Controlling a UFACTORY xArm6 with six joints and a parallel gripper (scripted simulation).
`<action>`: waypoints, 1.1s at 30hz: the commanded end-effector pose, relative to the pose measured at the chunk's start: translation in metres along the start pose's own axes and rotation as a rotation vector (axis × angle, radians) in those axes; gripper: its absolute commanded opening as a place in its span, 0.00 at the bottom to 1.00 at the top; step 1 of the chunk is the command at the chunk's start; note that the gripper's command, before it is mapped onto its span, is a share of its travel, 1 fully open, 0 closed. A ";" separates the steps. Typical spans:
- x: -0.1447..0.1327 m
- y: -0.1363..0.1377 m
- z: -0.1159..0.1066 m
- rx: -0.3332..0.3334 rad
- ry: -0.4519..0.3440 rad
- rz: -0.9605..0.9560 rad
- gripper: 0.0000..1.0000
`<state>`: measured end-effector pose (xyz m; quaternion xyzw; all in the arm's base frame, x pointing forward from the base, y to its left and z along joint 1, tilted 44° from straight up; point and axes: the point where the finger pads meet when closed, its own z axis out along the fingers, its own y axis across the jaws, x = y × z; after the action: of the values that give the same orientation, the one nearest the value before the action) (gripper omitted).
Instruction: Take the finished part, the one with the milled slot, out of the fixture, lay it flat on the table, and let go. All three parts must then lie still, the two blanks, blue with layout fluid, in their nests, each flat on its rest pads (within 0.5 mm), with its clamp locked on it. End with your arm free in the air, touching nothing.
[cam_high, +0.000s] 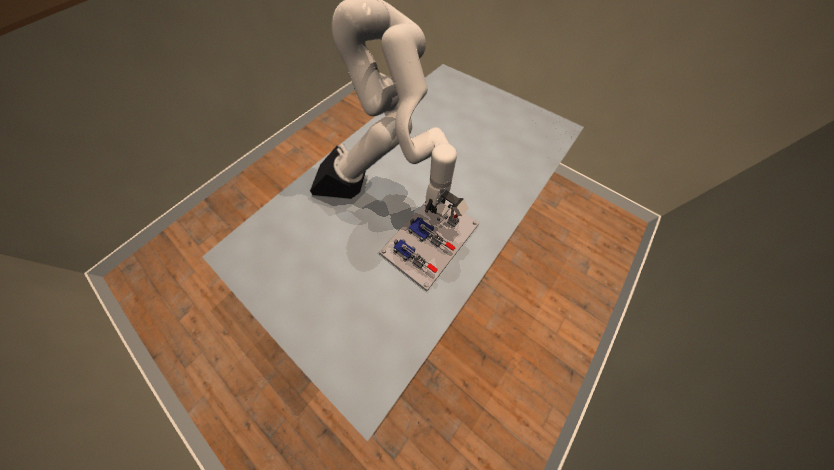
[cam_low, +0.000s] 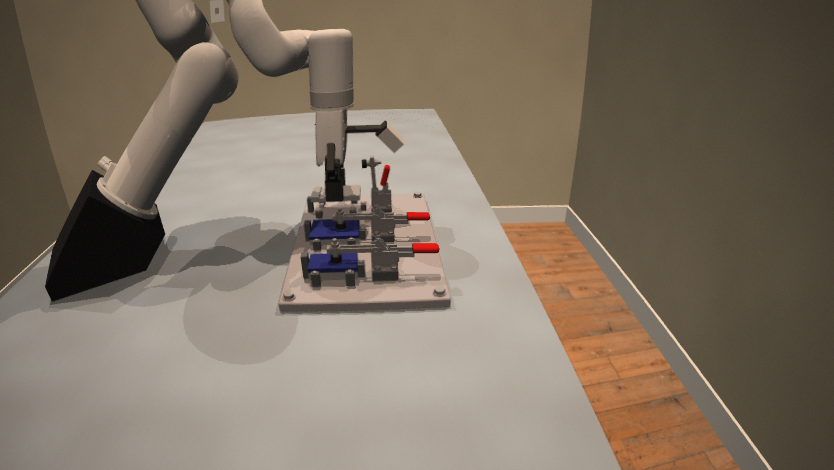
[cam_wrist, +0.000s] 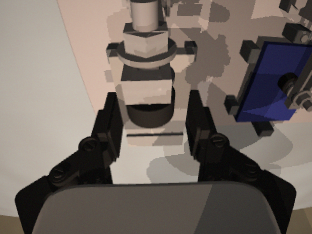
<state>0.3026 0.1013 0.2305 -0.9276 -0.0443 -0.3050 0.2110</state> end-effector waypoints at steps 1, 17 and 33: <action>0.001 0.000 -0.005 0.000 0.003 -0.001 0.00; 0.001 0.000 -0.013 0.000 0.003 -0.001 0.00; 0.000 0.000 -0.017 0.001 0.003 -0.001 0.00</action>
<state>0.2946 0.0955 0.2404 -0.9276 -0.0443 -0.3050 0.2111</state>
